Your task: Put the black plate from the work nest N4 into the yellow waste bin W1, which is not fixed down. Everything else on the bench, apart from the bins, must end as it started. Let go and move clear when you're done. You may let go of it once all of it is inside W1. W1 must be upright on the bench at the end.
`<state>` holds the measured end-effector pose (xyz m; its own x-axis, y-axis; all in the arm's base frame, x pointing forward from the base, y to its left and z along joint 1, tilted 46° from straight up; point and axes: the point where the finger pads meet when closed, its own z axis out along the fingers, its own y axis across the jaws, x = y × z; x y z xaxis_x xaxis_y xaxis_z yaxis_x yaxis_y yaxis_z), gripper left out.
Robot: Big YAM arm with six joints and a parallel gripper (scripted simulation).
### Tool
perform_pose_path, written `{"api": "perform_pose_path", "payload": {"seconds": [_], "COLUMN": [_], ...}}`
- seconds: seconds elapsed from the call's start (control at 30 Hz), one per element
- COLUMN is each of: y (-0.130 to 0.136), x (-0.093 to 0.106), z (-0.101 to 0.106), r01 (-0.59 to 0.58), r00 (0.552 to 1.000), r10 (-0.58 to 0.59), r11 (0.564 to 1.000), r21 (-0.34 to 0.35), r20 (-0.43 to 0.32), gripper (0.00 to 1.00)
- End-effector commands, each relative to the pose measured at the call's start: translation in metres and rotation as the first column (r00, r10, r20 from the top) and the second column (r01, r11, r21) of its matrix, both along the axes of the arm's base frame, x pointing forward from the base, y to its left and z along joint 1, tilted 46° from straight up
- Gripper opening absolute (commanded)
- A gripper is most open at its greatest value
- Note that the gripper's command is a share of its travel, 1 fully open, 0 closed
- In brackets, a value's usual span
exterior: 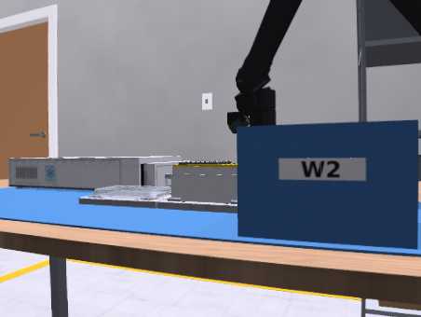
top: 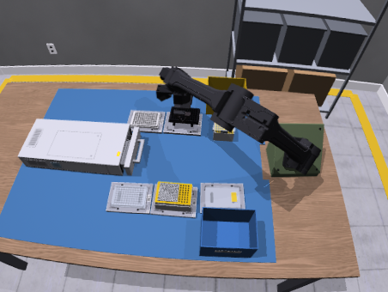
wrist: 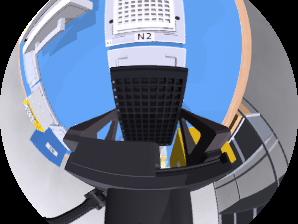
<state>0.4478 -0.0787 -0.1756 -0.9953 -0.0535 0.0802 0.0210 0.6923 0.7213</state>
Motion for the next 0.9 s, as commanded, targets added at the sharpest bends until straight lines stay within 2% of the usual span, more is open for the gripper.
{"api": "perform_pose_path", "payload": {"seconds": [0.0,0.33,0.5,0.87], "y": [-0.026,-0.037,-0.033,-0.050], "x": [0.027,0.027,0.029,0.028], "z": [0.024,0.034,0.036,0.047], "r01": [0.011,0.013,0.001,0.013], "r00": [0.997,0.997,0.997,0.997], "r10": [-0.009,-0.011,0.002,-0.011], "r11": [1.000,0.999,1.000,0.999], "r21": [-0.029,-0.030,-0.030,-0.032], "r20": [0.075,0.076,0.076,0.076], "gripper": [0.00,0.00,0.00,0.00]}}
